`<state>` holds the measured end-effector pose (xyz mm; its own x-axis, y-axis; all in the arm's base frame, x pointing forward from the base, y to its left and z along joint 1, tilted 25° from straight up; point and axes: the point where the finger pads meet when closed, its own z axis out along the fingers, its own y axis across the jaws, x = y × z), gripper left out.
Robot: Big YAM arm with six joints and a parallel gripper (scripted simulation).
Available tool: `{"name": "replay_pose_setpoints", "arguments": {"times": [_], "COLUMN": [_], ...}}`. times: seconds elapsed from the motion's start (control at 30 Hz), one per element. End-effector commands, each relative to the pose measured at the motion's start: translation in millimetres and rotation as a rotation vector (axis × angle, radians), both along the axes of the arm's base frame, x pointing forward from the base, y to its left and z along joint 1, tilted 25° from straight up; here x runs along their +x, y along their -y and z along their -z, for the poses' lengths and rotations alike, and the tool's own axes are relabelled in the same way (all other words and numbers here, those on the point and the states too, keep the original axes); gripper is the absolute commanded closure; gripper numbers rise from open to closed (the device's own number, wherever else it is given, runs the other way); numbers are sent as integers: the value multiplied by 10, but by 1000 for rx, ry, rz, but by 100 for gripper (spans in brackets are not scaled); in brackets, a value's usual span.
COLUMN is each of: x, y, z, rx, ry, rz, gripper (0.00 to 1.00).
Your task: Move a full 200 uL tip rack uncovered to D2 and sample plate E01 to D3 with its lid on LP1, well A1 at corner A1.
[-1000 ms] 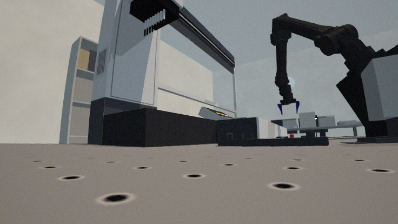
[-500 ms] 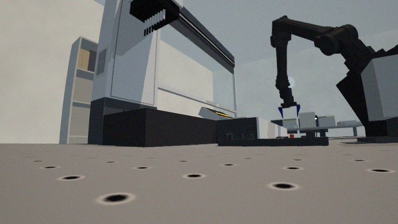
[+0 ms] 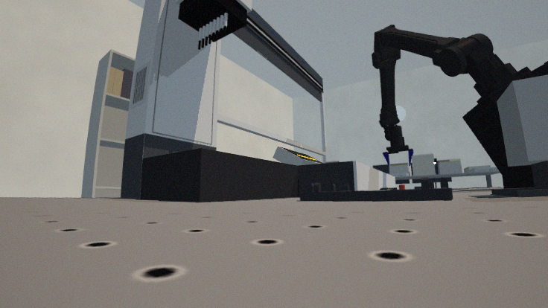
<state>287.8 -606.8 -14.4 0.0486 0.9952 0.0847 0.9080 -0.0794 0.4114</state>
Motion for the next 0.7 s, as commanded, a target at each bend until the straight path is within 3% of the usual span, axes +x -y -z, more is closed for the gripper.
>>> {"name": "replay_pose_setpoints", "arguments": {"times": [0.0,0.03,0.1,0.2,0.23,0.33,0.37,0.57,0.6,0.67], "x": [-85,-76,0,73,20,6,21,21,21,21], "y": [142,193,112,46,170,156,171,171,171,171], "z": [-181,-173,18,93,-142,-227,-141,-141,-141,-141], "rx": [-41,-48,-23,-15,-50,-62,-50,-50,-50,-50], "ry": [11,13,5,2,15,19,15,15,15,15], "rz": [32,34,22,11,15,26,15,15,15,15], "gripper": [0,0,0,0,0,0,0,0,100,100]}}
